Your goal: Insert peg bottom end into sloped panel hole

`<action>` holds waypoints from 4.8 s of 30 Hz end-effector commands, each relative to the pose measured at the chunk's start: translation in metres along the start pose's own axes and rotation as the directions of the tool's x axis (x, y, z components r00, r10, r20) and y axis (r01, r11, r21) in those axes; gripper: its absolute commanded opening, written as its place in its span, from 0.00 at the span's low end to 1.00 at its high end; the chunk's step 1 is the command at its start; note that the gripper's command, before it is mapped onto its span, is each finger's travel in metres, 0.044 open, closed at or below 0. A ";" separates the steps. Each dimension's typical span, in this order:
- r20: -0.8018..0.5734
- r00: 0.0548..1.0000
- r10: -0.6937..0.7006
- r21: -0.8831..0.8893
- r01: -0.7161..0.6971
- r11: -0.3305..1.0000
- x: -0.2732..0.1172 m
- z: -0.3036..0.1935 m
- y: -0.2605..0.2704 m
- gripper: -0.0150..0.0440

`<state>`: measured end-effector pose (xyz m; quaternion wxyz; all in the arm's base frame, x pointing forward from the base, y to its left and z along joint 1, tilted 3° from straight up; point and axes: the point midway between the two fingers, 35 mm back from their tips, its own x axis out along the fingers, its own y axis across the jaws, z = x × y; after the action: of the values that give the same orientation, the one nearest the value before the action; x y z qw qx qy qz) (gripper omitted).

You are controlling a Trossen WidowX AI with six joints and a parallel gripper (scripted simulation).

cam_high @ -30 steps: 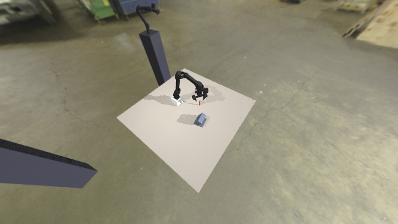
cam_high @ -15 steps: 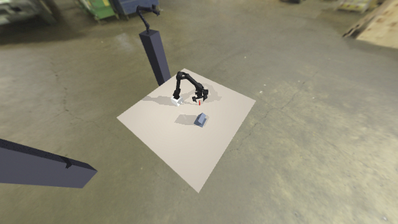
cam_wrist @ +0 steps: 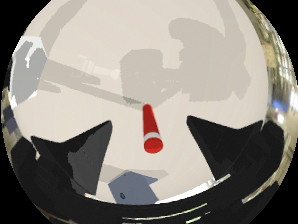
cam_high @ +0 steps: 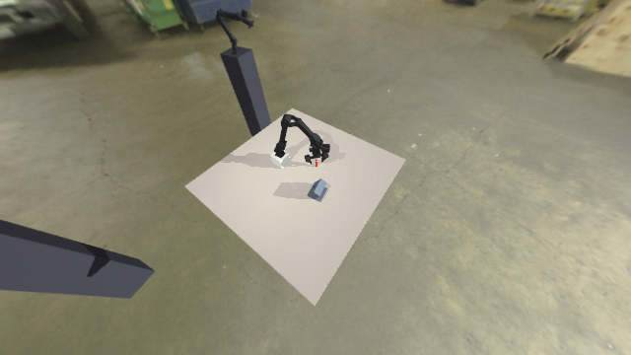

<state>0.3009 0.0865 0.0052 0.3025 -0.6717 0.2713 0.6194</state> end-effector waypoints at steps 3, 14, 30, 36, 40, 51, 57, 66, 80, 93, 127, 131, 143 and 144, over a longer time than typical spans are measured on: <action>0.000 1.000 0.000 0.000 0.000 1.000 0.000 0.000 0.000 0.87; 0.000 1.000 0.000 0.000 0.000 1.000 0.000 0.000 0.000 0.38; 0.001 1.000 0.000 0.001 0.000 1.000 -0.029 -0.001 -0.001 0.25; 0.003 1.000 0.000 0.002 0.000 1.000 -0.061 0.000 0.001 0.25; 0.004 1.000 0.001 0.002 -0.001 1.000 -0.078 0.001 0.004 0.25; 0.010 1.000 -0.021 0.045 0.021 0.999 -0.077 -0.004 0.007 0.25; 0.015 0.999 -0.046 0.091 0.045 0.995 -0.075 -0.010 0.009 0.25; 0.019 0.996 -0.084 0.160 0.080 0.984 -0.071 -0.019 0.012 0.25; 0.020 0.989 -0.144 0.263 0.133 0.956 -0.067 -0.033 0.018 0.25; 0.013 0.980 -0.199 0.353 0.181 0.918 -0.063 -0.045 0.024 0.25; -0.034 0.941 -0.336 0.559 0.297 0.774 -0.057 -0.076 0.045 0.25; -0.043 0.936 -0.351 0.580 0.309 0.754 -0.057 -0.079 0.047 0.25; -0.070 0.916 -0.394 0.637 0.345 0.689 -0.056 -0.089 0.056 0.25; -0.073 0.915 -0.397 0.641 0.348 0.684 -0.056 -0.090 0.057 0.25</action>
<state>0.3159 -0.0164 0.0623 0.6322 -0.5523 0.3126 0.4444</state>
